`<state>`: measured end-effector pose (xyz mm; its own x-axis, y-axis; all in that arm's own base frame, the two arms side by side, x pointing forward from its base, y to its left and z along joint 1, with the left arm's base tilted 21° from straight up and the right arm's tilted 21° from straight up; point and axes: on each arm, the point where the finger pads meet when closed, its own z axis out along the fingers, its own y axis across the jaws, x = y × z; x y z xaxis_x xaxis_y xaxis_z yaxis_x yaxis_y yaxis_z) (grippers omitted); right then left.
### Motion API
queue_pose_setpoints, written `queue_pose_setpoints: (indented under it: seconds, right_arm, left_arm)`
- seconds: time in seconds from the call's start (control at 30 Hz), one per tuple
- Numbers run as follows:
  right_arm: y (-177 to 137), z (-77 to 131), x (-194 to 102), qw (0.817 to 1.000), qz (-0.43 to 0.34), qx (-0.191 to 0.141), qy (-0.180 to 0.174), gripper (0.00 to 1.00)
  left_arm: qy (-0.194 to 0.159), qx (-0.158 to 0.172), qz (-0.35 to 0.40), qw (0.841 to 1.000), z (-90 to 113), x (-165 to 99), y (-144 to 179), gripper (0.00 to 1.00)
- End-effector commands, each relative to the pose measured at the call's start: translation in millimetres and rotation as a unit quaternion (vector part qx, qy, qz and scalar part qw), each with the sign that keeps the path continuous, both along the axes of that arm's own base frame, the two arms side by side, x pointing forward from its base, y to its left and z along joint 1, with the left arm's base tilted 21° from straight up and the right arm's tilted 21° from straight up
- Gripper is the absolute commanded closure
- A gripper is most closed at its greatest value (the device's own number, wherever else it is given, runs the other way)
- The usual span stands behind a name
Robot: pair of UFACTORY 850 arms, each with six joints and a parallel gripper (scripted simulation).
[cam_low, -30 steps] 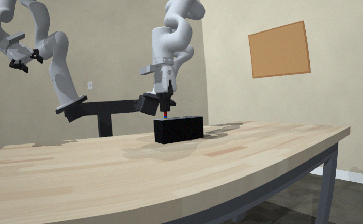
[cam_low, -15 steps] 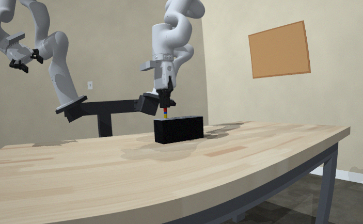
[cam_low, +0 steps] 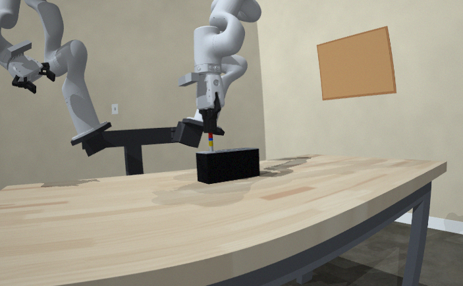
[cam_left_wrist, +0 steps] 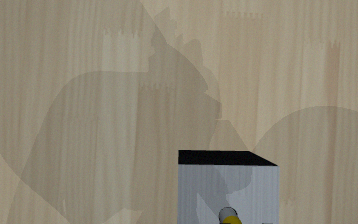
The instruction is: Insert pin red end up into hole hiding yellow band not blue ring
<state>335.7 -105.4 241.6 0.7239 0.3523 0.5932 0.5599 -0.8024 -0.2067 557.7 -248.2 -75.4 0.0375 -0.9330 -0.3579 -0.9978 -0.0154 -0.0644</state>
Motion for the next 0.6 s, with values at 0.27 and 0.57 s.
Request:
queue_pose_setpoints:
  seconds: [0.27, 0.57]
  right_arm:
    - [0, 1, 0, 1.0, 0.0, 0.0, -0.001, 0.0]
    - [0, 1, 0, 1.0, 0.0, 0.0, -0.001, 0.0]
  left_arm:
    - [-0.001, -0.001, 0.0, 1.0, 1, 1, -1, 1.0]
    - [-0.001, -0.001, 0.0, 1.0, 94, -6, -37, 1.0]
